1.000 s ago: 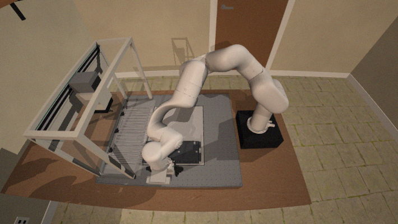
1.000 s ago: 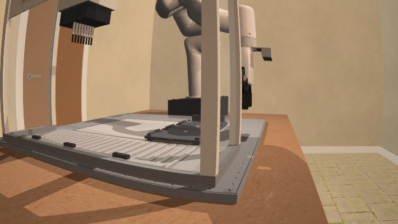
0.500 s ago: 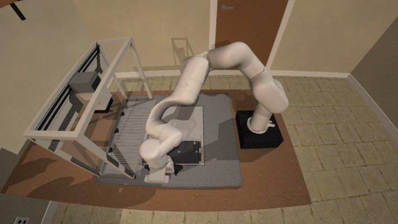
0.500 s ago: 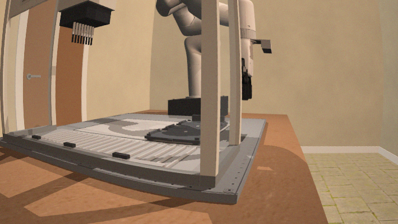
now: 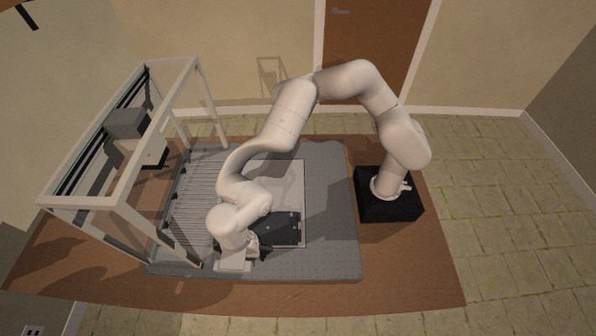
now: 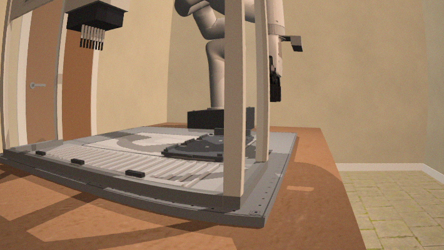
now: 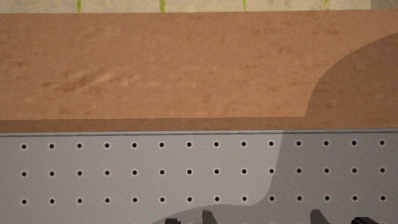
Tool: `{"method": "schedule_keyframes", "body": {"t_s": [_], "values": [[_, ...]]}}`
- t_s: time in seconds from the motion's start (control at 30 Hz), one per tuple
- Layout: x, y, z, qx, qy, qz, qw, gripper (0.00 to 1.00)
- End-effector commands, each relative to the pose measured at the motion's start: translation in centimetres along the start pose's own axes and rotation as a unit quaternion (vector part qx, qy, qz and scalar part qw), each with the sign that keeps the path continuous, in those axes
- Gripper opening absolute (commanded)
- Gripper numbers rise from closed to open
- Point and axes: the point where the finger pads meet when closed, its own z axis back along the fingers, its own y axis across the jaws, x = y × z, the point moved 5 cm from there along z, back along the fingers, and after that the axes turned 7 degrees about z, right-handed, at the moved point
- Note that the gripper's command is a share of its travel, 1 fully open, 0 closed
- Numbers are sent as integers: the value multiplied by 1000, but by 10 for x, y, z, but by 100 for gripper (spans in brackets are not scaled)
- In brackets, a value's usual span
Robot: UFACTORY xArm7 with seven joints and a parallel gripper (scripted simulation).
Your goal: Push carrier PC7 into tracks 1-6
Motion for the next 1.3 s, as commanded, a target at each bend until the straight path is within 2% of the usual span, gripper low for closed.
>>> {"method": "schedule_keyframes", "body": {"t_s": [0.0,0.27,0.3,0.5,0.63,0.83,1.07,1.13,1.27], "values": [[-1,1,7,2,1,0,1000,100],[-1,1,7,2,1,0,1000,100],[2,-3,7,2,1,-17,1000,82],[16,-30,7,2,1,-116,993,82],[20,-39,6,2,1,-149,989,82],[34,-65,6,2,1,-247,969,82],[51,-96,6,1,1,-358,934,82],[51,-96,6,1,1,-358,934,82],[60,-114,6,1,1,-420,908,82]]}}
